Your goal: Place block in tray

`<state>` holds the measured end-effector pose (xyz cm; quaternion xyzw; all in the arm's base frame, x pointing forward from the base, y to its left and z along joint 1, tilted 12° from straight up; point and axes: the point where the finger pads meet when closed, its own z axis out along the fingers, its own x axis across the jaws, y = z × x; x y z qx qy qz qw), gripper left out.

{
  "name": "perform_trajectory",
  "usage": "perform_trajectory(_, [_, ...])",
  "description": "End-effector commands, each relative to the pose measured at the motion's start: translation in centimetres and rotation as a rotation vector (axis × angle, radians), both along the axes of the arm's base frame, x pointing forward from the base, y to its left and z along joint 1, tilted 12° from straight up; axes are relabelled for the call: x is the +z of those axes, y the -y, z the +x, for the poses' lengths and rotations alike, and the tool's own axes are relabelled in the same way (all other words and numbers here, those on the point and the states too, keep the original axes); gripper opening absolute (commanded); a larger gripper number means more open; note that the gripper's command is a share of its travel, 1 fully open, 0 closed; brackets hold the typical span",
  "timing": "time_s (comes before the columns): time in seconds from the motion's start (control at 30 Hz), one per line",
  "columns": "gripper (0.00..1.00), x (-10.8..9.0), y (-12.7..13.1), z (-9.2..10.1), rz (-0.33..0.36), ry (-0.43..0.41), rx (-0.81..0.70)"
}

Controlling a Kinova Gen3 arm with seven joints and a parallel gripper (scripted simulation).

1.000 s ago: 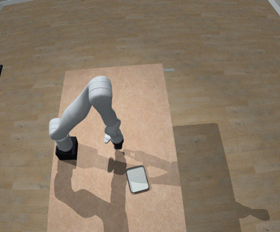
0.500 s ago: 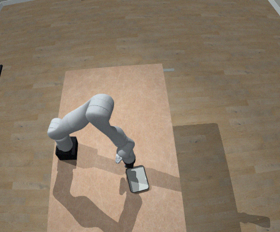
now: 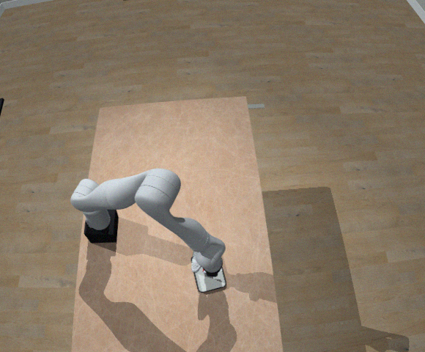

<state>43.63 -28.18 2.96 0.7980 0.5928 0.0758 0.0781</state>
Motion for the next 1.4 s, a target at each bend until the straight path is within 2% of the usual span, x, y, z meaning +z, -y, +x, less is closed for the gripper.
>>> perform_trajectory(0.0, [0.00, 0.1, 0.2, 0.2, 0.006, -0.002, 0.001])
perform_trajectory(0.67, [0.00, -0.2, 0.2, 0.3, 0.006, -0.002, 0.001])
perform_trajectory(1.37, [0.00, -3.7, 0.4, 1.1, 0.006, -0.002, 0.001])
